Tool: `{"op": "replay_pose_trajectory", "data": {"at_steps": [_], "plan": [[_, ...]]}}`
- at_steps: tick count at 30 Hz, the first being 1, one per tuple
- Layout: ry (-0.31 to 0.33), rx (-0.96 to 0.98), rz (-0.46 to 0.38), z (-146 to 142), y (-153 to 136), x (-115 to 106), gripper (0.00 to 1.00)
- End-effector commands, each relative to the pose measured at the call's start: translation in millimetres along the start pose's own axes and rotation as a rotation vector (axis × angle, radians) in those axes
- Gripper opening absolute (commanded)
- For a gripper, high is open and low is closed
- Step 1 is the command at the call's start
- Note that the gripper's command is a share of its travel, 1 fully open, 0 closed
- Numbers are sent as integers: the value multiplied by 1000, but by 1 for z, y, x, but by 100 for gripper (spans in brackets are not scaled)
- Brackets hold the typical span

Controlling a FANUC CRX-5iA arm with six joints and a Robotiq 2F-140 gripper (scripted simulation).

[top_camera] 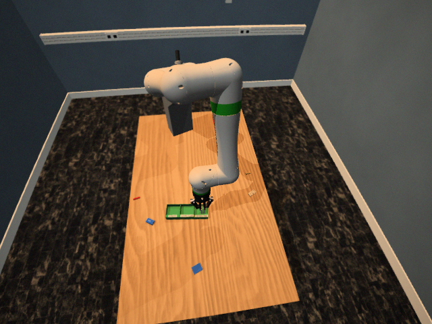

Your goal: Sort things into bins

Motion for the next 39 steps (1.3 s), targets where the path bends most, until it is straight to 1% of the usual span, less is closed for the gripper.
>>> {"op": "replay_pose_trajectory", "data": {"at_steps": [1,11,24,26,34,39], "plan": [[0,0,0,0,0,0,15],[0,0,0,0,0,0,15],[0,0,0,0,0,-17,15],[0,0,0,0,0,-17,15],[0,0,0,0,0,-28,15],[0,0,0,0,0,-48,15]]}}
Point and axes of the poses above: the point where the finger pads meet when closed, its own x axis out along the fingers, its own z axis across the jaws, y = z × x, the point moved 4 cm from there along -x, back along the fingers, and after that the axes turned 8 degrees about x, right-handed, at the moved point
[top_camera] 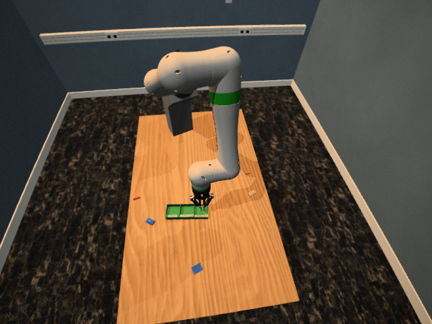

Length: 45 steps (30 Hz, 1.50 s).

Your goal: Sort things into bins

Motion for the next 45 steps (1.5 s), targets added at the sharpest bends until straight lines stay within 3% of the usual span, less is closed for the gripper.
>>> {"op": "replay_pose_trajectory", "data": {"at_steps": [1,5,19,29,30,45], "plan": [[0,0,0,0,0,-15,15],[0,0,0,0,0,-16,15],[0,0,0,0,0,-132,15],[0,0,0,0,0,-133,15],[0,-50,0,-7,-3,-131,32],[12,-570,-6,-101,-44,-96,32]]}}
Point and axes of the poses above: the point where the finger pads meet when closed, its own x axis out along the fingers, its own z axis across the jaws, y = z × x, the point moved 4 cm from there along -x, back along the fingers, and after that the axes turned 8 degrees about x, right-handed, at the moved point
